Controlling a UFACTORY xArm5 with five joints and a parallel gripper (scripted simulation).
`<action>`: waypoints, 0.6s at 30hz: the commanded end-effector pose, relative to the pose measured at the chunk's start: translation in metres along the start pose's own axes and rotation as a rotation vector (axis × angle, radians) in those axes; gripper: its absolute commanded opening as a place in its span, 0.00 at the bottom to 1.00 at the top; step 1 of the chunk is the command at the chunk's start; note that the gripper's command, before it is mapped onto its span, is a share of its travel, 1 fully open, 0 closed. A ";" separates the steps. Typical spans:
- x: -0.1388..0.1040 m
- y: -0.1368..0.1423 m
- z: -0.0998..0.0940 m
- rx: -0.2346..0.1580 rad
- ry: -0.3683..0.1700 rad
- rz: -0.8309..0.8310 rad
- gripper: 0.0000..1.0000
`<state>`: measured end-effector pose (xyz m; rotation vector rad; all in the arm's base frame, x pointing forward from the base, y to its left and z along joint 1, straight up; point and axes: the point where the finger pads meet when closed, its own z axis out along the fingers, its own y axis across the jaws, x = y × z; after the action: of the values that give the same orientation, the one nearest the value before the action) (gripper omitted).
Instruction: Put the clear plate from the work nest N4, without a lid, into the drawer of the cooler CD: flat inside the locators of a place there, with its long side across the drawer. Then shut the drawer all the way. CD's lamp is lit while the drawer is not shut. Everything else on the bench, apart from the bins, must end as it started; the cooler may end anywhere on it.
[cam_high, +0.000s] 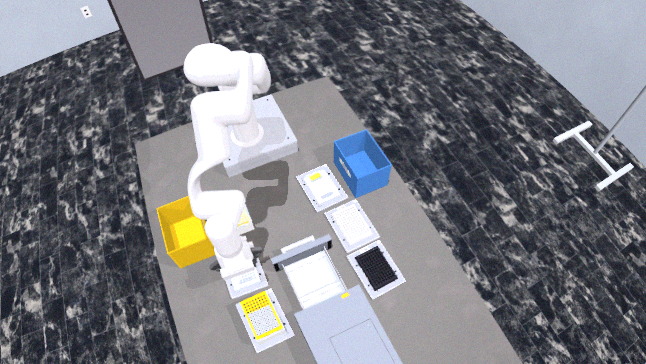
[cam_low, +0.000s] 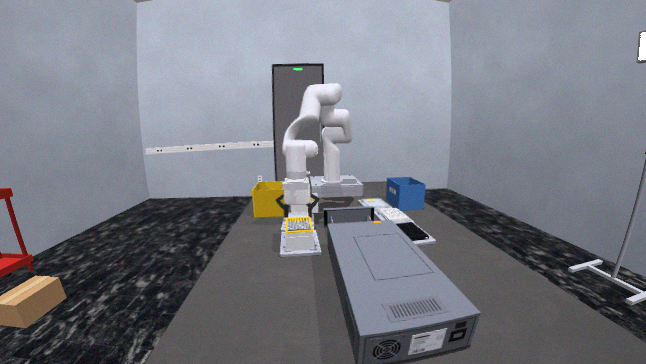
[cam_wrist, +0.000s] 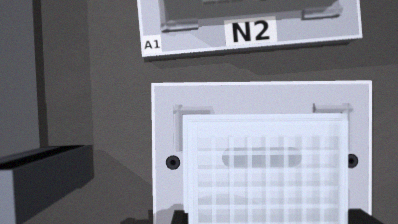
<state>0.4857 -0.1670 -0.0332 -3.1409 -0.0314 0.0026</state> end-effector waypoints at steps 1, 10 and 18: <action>0.002 0.001 -0.003 -0.002 0.005 0.000 0.00; 0.002 0.001 -0.007 -0.002 0.005 0.000 0.00; 0.002 0.001 -0.013 -0.002 0.005 0.000 0.00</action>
<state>0.4858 -0.1671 -0.0245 -3.1410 -0.0314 0.0022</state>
